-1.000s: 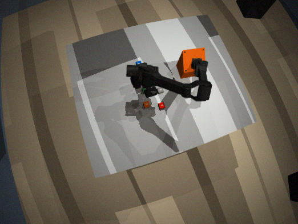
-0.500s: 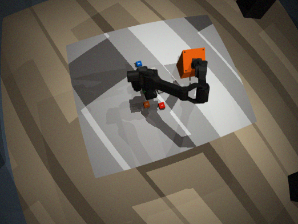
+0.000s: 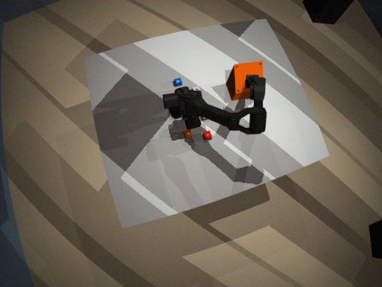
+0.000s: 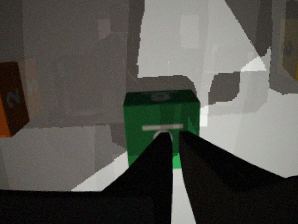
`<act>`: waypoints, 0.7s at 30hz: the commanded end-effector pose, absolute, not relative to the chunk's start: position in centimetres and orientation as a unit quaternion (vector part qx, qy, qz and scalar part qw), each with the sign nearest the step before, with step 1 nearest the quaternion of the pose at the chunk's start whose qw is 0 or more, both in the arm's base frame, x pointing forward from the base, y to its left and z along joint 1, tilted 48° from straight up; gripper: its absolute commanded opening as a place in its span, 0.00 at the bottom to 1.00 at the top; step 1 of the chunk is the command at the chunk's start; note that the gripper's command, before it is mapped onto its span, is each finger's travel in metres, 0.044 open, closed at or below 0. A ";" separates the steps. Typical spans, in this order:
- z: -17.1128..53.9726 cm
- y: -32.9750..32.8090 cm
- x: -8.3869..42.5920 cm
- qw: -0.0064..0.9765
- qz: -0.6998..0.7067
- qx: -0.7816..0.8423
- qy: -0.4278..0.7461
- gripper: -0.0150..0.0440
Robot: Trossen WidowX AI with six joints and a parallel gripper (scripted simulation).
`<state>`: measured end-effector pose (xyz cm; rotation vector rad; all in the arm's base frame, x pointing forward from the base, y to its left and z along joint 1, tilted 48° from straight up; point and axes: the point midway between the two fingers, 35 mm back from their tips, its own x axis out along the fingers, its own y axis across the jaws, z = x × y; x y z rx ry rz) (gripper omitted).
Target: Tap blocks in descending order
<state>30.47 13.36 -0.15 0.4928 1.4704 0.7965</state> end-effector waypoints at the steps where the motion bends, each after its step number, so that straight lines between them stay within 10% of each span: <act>1: -0.3 13.6 30.2 0.640 0.350 0.220 0.648 0.29; 21: 7.1 5.4 31.2 0.640 0.349 0.218 0.648 0.29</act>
